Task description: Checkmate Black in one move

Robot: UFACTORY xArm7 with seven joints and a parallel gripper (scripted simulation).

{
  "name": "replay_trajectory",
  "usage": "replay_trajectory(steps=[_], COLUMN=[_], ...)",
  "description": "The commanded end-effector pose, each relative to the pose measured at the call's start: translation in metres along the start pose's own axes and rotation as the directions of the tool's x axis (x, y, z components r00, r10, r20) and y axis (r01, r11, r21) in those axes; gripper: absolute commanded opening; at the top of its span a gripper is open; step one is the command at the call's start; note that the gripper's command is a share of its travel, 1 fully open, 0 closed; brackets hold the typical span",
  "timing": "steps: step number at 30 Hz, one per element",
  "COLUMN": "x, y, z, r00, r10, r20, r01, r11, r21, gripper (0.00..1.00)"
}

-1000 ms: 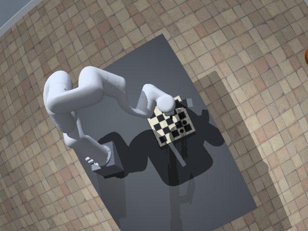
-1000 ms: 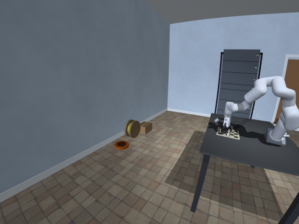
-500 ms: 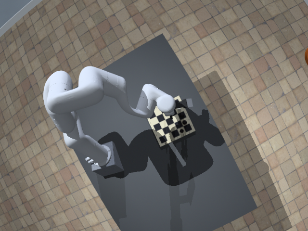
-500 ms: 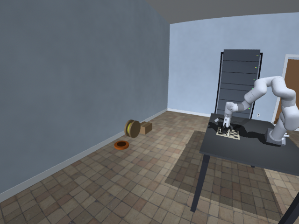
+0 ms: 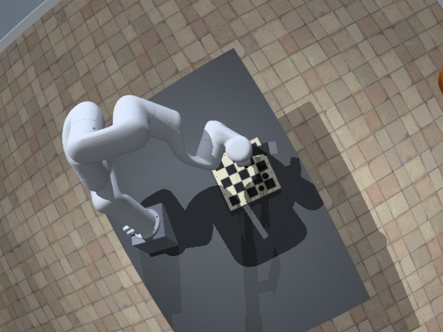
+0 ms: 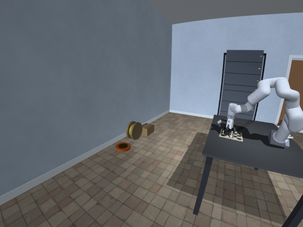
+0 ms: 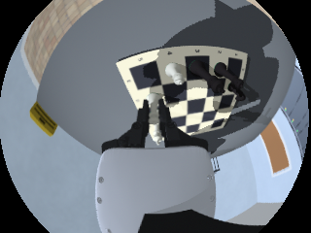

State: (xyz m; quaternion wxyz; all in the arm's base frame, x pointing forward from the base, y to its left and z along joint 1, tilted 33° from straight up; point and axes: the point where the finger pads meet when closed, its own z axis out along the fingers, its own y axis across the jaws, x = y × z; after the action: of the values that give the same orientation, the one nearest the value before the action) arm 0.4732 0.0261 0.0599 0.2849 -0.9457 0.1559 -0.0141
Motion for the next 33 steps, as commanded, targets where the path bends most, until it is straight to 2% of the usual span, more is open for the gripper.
replay_trajectory(steps=[1, 25, 33], x=[0.002, 0.002, 0.001], y=[0.000, 0.000, 0.000], z=[-0.002, -0.003, -0.038], r00=[1.000, 1.000, 1.000], r10=[0.000, 0.000, 0.000], r20=[-0.005, -0.005, -0.005], r01=[0.000, 0.000, 0.000], r11=[1.000, 1.000, 1.000], r21=[0.000, 0.000, 0.000], gripper=[0.00, 0.00, 0.00])
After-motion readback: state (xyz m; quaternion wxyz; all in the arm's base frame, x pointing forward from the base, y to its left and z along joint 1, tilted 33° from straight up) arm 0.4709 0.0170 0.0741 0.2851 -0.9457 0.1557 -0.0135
